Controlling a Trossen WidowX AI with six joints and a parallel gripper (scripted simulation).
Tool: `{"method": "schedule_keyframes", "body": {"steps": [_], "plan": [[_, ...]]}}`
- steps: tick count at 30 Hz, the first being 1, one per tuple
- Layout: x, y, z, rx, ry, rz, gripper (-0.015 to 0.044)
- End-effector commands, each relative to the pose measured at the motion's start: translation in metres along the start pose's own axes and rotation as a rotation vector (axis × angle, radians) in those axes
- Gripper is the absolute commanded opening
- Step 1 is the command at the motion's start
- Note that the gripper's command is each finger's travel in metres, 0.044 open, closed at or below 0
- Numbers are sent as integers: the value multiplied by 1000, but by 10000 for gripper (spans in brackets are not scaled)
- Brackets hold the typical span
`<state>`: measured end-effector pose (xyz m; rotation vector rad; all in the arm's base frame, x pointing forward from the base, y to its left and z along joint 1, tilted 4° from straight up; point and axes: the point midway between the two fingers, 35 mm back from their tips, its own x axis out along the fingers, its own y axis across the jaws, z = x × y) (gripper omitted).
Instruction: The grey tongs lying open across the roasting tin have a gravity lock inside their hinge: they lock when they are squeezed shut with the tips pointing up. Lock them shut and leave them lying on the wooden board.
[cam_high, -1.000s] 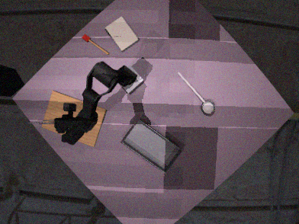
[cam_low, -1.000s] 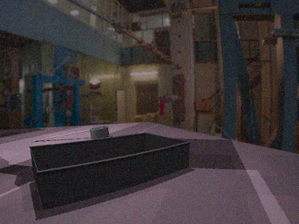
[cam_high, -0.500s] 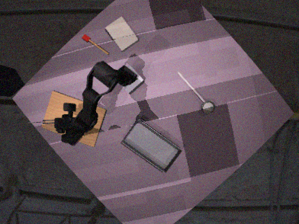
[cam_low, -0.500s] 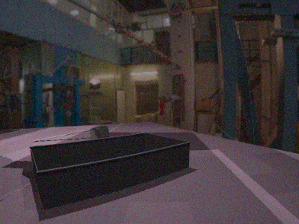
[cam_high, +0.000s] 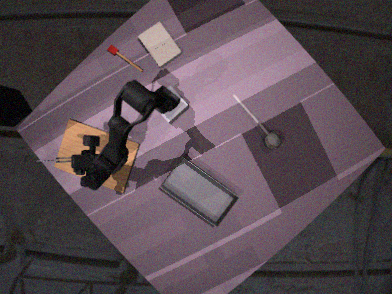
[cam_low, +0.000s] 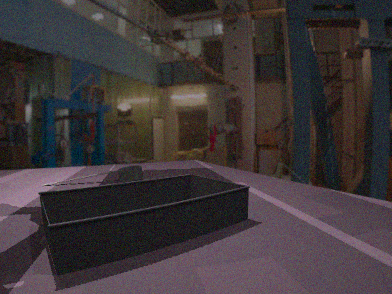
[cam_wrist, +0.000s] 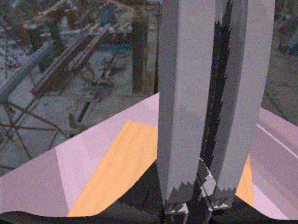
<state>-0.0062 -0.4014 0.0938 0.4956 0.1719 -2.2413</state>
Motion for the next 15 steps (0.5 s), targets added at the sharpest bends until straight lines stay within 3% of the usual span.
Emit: {"method": "schedule_keyframes", "body": {"steps": [1, 15], "plan": [[0, 1, 3, -1, -2, -1, -150], [27, 15, -7, -77, 195, 18, -150]]}}
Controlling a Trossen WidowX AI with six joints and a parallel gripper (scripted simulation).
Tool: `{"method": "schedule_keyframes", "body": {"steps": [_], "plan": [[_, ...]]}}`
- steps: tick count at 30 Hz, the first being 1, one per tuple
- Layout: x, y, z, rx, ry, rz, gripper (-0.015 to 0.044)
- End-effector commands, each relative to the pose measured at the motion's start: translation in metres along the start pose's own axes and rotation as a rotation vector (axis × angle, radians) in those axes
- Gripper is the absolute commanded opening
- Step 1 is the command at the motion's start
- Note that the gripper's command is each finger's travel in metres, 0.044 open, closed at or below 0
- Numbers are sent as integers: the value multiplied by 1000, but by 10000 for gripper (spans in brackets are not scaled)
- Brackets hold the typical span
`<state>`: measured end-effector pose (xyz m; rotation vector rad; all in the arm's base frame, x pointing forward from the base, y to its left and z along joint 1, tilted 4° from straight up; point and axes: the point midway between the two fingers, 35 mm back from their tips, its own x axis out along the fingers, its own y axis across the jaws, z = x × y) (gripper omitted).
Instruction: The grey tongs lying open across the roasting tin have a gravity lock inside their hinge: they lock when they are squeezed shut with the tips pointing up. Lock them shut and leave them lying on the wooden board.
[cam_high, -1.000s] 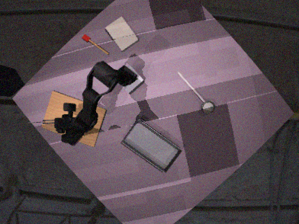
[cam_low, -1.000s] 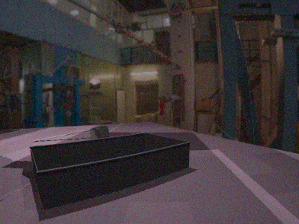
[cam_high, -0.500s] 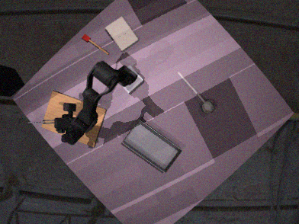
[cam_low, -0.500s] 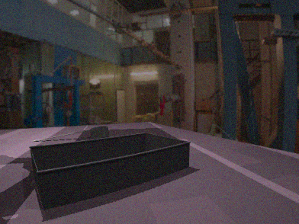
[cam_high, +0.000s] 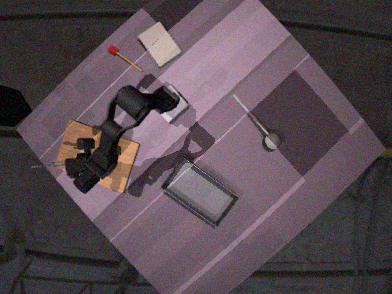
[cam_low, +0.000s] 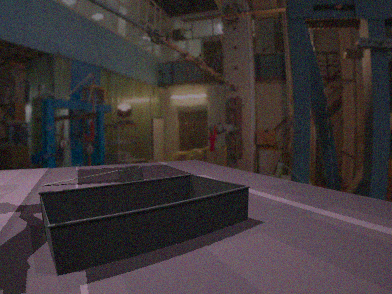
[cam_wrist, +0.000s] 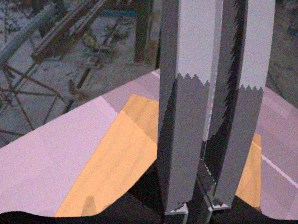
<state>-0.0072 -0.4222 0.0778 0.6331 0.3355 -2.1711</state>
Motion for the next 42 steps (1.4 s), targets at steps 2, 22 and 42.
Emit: {"method": "schedule_keyframes", "body": {"steps": [2, 22, 42], "plan": [[9, 4, 2, -8, 66, 6, -150], [36, 7, -7, -46, 410, 25, -150], [38, -3, -15, -1, 782, 34, -150]]}}
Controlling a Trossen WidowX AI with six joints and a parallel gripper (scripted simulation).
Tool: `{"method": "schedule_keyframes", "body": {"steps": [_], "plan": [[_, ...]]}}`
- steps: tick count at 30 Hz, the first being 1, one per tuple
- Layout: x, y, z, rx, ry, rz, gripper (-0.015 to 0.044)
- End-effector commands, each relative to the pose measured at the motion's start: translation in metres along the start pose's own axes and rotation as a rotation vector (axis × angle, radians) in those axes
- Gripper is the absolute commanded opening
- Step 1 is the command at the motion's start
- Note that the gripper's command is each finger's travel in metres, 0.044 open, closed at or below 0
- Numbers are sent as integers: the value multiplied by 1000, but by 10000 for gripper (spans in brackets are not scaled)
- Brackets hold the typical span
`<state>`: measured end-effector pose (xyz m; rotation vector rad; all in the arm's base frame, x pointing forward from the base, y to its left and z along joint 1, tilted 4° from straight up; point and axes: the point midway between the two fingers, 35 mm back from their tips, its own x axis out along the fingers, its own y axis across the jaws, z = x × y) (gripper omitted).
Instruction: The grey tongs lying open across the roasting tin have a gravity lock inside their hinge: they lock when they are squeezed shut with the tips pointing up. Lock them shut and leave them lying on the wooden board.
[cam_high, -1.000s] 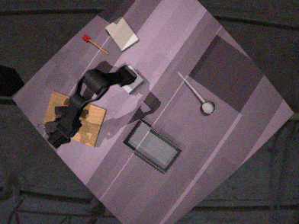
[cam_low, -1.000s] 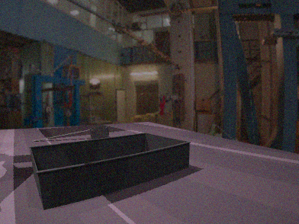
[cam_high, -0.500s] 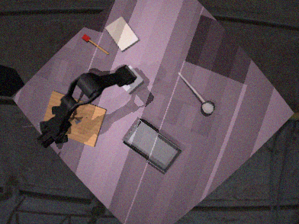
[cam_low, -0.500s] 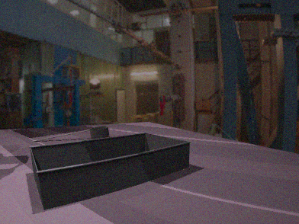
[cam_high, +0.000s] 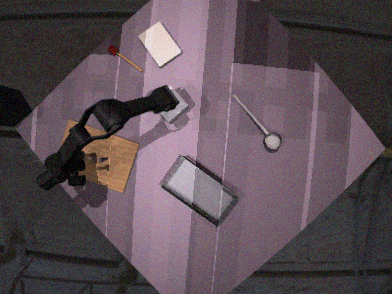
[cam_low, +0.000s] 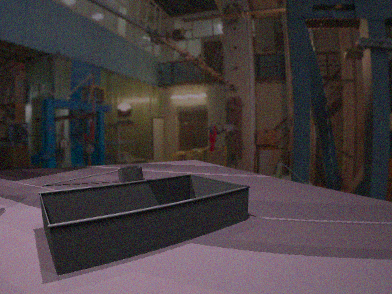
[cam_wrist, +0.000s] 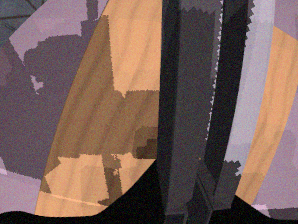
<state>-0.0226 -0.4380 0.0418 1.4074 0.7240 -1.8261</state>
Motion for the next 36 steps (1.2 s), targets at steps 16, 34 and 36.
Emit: {"method": "schedule_keyframes", "body": {"steps": [16, 34, 36], "plan": [[-12, -11, -5, 95, 296, 42, -150], [3, -9, -9, 94, 296, 42, -150], [6, -9, -10, 94, 296, 42, -150]]}}
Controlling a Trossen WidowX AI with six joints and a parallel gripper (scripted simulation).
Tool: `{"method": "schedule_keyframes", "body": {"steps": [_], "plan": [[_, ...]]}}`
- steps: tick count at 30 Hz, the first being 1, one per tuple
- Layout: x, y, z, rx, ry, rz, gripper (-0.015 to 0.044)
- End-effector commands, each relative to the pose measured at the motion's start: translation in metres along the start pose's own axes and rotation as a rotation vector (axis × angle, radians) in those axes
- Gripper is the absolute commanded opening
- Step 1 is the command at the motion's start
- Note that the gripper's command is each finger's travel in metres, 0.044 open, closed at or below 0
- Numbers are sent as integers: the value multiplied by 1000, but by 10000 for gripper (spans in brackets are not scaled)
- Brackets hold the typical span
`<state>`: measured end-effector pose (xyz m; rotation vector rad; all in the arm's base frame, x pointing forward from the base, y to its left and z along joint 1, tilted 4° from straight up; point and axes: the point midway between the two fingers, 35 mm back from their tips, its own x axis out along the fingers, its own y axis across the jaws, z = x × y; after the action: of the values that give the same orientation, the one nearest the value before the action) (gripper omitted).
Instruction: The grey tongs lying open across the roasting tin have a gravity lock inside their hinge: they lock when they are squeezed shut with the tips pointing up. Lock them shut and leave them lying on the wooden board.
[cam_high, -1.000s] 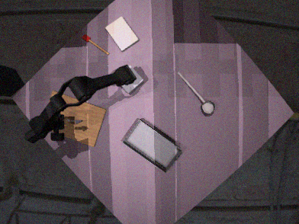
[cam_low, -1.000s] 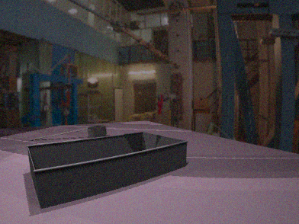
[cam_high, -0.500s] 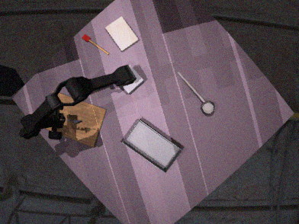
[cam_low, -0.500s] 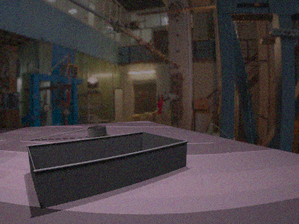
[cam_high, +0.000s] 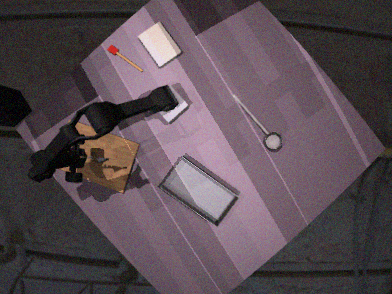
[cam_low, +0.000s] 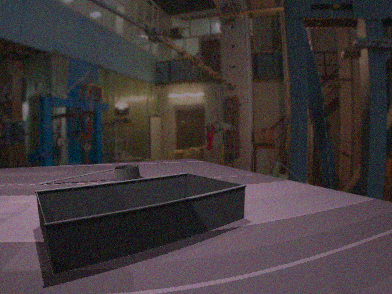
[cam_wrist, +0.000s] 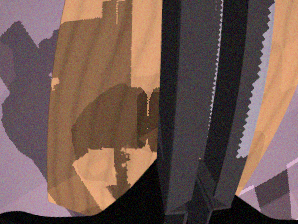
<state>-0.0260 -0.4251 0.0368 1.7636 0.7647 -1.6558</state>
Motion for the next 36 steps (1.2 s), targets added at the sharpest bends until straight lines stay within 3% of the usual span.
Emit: {"method": "schedule_keyframes", "body": {"steps": [1, 31, 36], "plan": [[5, 1, 1, 4, -2, 5, -150], [49, 1, 0, 4, -2, 4, -150], [48, 0, -1, -1, 1, -1, -19]]}}
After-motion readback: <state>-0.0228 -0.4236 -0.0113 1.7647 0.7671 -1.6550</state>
